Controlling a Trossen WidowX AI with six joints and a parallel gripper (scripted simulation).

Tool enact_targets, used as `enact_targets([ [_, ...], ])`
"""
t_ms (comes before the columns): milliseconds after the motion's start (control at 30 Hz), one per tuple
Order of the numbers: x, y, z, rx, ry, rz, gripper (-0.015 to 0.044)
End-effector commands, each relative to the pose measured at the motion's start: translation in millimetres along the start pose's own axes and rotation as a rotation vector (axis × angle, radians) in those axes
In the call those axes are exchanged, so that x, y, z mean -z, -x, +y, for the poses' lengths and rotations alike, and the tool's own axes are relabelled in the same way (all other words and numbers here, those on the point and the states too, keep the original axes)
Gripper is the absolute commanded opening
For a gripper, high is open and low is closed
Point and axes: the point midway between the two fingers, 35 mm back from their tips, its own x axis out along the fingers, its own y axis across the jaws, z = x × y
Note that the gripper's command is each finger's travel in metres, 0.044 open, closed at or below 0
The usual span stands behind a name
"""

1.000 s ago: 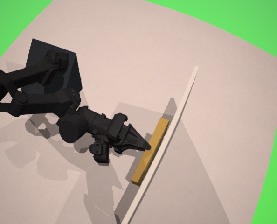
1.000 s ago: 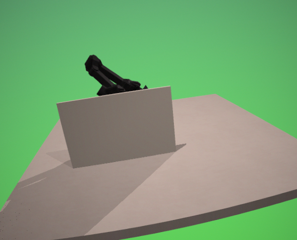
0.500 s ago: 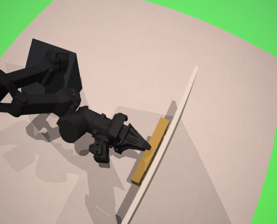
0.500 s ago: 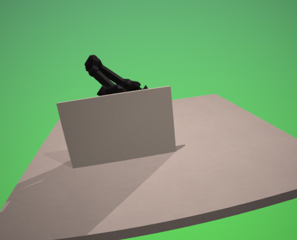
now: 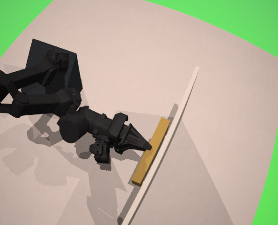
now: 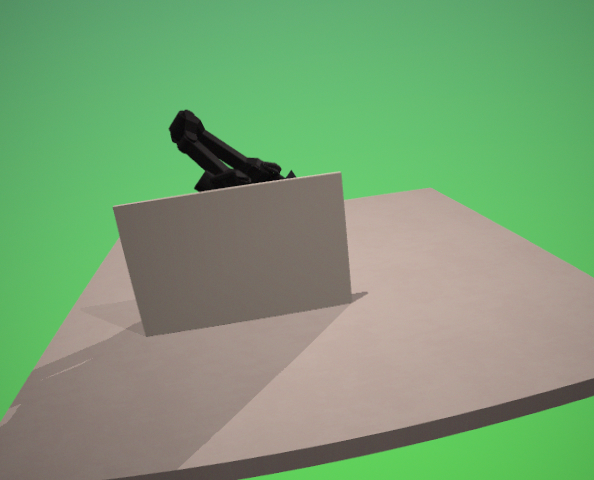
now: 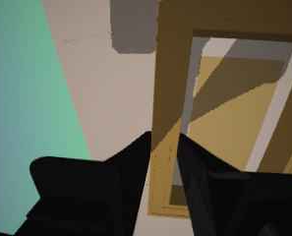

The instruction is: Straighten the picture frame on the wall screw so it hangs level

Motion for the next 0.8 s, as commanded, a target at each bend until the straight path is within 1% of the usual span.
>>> enact_targets([
  [0,2.9,-0.5,2.9,-0.011,-0.002,0.006,0.0000],
  [767,6.5,-0.4,3.1,-0.011,-0.002,0.006,0.0000],
])
